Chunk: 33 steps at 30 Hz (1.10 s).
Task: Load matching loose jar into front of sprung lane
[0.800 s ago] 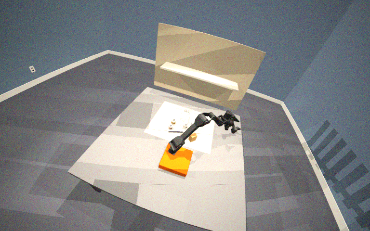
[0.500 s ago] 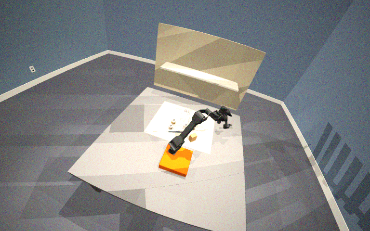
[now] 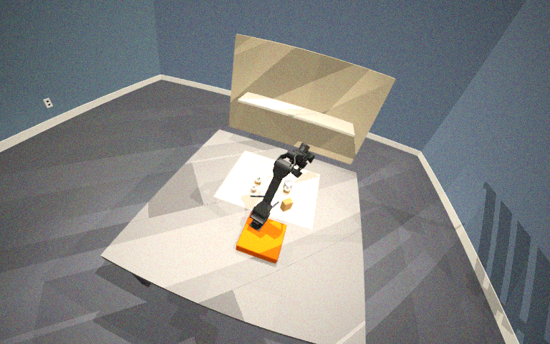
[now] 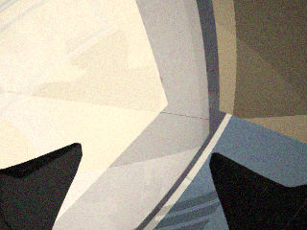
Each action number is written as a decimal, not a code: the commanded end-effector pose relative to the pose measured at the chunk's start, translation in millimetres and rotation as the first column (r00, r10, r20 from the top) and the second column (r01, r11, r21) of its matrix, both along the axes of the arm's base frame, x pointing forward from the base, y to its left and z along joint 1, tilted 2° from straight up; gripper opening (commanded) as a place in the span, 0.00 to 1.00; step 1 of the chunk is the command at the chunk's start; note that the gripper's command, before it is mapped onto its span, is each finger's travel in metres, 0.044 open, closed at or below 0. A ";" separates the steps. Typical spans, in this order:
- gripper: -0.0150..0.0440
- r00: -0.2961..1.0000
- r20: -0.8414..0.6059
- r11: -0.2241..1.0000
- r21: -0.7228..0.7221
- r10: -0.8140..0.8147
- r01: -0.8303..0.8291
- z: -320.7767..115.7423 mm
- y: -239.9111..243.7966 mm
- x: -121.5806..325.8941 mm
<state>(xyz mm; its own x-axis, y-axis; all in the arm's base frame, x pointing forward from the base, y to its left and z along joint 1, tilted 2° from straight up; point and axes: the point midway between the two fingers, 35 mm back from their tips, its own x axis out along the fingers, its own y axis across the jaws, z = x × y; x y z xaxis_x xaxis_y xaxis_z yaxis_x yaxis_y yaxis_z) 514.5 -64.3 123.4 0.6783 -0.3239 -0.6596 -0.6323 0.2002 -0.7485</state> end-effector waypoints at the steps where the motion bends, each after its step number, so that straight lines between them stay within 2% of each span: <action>1: 1.00 0.994 -0.080 0.967 0.239 -0.069 0.086 -17.2 65.8 -33.2; 6: 1.00 0.961 -0.219 0.867 0.430 -0.171 0.252 -29.0 131.4 -81.0; 10: 1.00 0.895 -0.361 0.756 0.499 -0.263 0.424 -35.1 171.6 -129.7; 15: 1.00 0.752 -0.531 0.598 0.474 -0.391 0.646 -38.7 207.0 -197.2; 20: 1.00 0.540 -0.649 0.419 0.351 -0.536 0.837 -37.4 226.5 -265.2; 22: 1.00 0.504 -0.658 0.390 0.328 -0.559 0.860 -36.7 228.2 -275.2; 29: 1.00 0.503 -0.659 0.389 0.328 -0.559 0.861 -36.6 228.8 -273.3; 33: 1.00 0.503 -0.658 0.389 0.328 -0.560 0.861 -63.4 228.2 -272.9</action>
<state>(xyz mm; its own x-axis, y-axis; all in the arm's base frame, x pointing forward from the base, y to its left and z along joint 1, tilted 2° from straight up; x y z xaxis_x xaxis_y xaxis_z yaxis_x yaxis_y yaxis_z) 246.4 166.5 79.6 0.0408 -0.0101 -0.9991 -0.2046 0.9787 -0.0183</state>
